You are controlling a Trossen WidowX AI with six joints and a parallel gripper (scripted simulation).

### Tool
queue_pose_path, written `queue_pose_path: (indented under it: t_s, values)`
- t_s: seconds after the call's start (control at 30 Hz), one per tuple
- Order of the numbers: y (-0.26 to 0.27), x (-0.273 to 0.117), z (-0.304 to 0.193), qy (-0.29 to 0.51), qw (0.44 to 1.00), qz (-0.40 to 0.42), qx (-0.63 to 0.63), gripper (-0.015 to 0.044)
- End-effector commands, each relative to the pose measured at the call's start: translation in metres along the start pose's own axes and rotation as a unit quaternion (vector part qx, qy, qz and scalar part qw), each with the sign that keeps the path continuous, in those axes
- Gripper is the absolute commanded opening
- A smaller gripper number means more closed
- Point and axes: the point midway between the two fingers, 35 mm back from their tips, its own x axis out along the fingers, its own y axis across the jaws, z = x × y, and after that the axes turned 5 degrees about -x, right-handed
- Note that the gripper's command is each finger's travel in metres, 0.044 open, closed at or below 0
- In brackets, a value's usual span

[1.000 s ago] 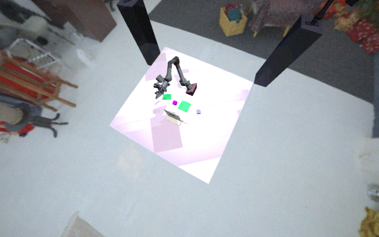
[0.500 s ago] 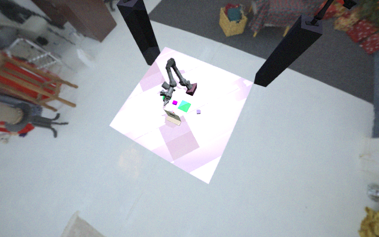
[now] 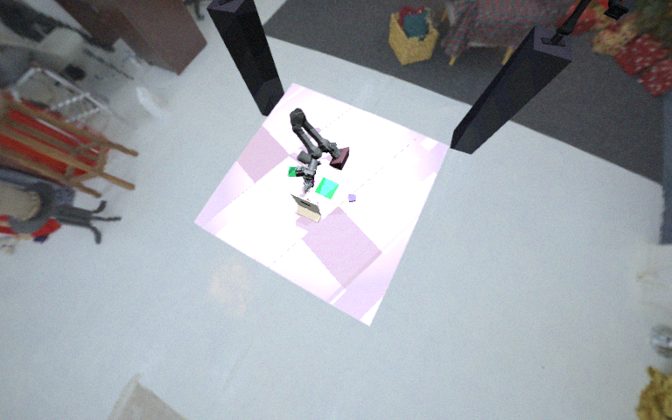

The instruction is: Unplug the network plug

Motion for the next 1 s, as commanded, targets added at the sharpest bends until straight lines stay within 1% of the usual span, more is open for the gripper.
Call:
queue_pose_path:
  t_s: [0.0, 0.13, 0.3, 0.97]
  values:
    - [-0.011, -0.010, -0.022, 0.016, 0.999, -0.009, 0.039, 0.0156]
    - [-0.017, -0.018, -0.034, 0.025, 0.997, -0.014, 0.067, 0.0156]
    - [-0.017, -0.019, -0.035, 0.026, 0.997, -0.014, 0.068, 0.0156]
    - [-0.018, 0.010, -0.028, 0.025, 0.997, -0.013, 0.068, 0.0156]
